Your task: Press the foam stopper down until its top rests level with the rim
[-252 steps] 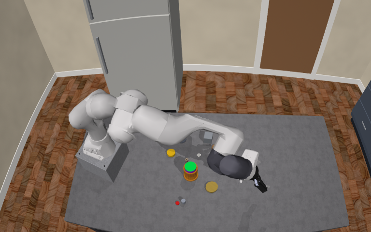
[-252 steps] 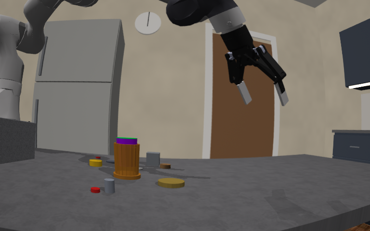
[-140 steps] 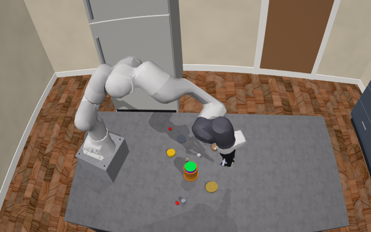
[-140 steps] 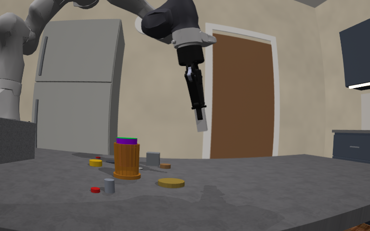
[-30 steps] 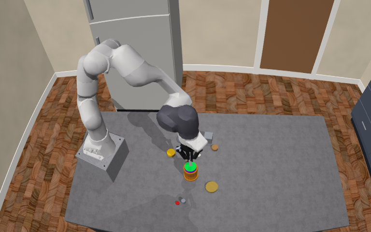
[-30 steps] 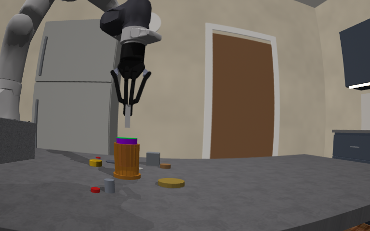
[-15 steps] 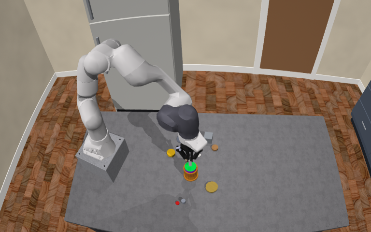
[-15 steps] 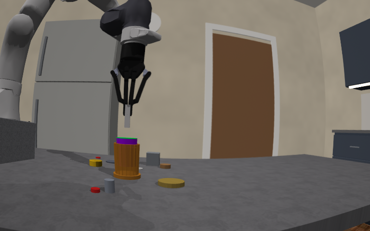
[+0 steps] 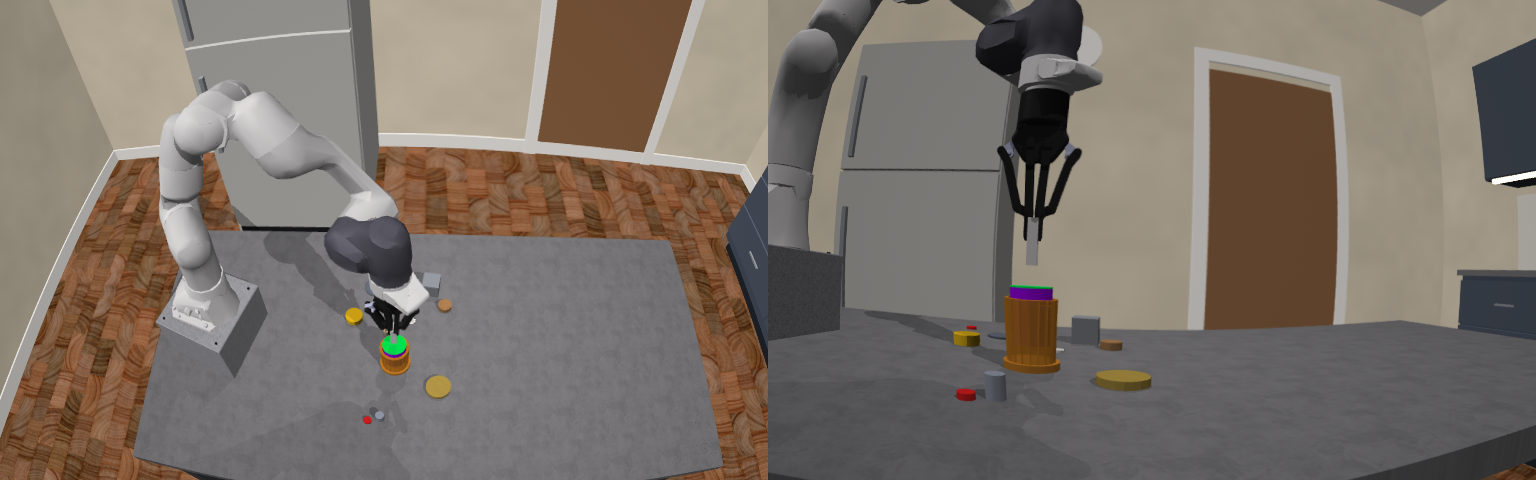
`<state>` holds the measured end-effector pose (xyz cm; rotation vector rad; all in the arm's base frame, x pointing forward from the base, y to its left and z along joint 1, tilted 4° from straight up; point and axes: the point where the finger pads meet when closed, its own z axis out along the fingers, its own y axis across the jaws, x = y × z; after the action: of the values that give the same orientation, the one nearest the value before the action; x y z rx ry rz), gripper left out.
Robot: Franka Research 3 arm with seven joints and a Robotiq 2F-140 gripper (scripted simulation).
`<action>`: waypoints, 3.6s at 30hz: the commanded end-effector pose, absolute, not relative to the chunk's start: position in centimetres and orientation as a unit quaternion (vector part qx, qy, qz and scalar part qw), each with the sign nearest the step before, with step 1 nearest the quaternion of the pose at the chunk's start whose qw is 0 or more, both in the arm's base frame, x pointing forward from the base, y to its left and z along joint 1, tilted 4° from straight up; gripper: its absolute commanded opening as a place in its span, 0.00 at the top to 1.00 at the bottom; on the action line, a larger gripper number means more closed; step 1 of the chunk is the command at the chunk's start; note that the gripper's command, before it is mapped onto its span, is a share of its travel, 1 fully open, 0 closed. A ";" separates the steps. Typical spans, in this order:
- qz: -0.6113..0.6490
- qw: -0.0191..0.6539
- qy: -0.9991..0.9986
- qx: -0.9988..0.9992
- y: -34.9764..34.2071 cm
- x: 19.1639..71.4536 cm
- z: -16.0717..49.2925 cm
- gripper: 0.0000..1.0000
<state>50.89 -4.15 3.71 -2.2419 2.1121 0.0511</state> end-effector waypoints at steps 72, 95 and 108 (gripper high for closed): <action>0.017 0.030 0.689 -0.724 -4.0 50.9 0.7 1.00; 0.017 0.030 0.689 -0.724 -3.9 50.6 -0.4 1.00; 0.017 0.030 0.689 -0.724 -3.8 50.5 -0.9 1.00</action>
<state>50.75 -3.94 -0.50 -2.2198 2.1322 0.0505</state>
